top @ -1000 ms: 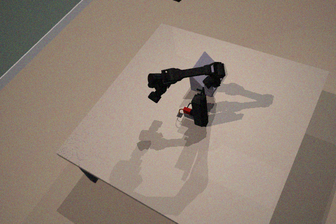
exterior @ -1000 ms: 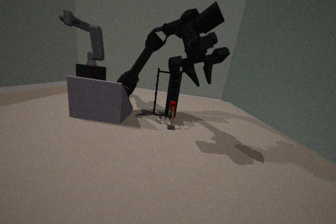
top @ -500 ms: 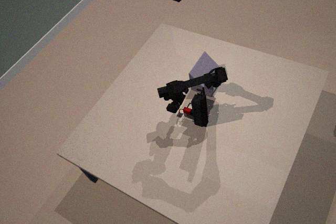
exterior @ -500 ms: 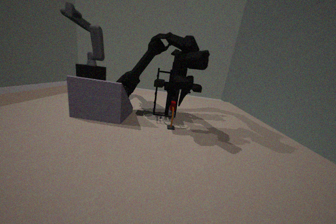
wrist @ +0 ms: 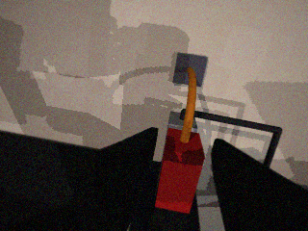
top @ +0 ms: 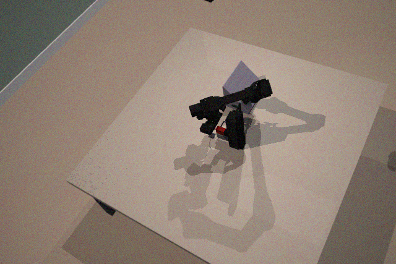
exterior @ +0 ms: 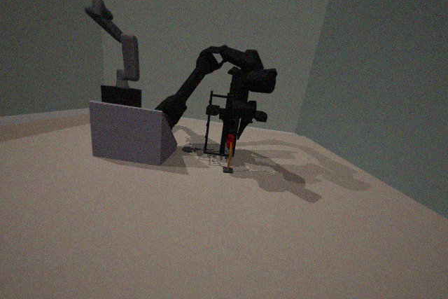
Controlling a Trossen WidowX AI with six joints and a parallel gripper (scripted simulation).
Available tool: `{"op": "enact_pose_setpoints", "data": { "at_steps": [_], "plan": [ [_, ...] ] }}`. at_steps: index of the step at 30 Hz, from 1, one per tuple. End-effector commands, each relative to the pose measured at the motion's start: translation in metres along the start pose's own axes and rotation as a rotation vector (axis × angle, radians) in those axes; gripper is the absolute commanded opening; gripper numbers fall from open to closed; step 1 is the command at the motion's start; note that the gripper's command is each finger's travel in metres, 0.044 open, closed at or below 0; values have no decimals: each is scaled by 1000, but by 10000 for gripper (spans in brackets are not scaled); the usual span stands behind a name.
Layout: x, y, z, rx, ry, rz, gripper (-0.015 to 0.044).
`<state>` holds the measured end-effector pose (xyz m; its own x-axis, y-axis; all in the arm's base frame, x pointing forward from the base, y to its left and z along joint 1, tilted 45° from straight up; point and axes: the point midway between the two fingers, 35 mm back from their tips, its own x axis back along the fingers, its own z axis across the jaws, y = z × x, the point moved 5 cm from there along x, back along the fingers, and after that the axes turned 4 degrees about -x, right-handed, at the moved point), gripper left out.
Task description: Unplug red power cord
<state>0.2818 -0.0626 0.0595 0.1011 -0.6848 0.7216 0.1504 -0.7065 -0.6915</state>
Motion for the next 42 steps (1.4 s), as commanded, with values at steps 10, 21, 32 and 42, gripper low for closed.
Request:
{"op": "enact_pose_setpoints", "data": {
  "at_steps": [10,21,32,42],
  "plan": [
    [-1,-20,-3,-8,-2,8,160],
    [-11,-21,-3,-7,-2,9,160],
    [-10,-21,-3,-2,-3,5,28],
    [-10,-16,-2,-2,-3,4,0]
  ]
}}
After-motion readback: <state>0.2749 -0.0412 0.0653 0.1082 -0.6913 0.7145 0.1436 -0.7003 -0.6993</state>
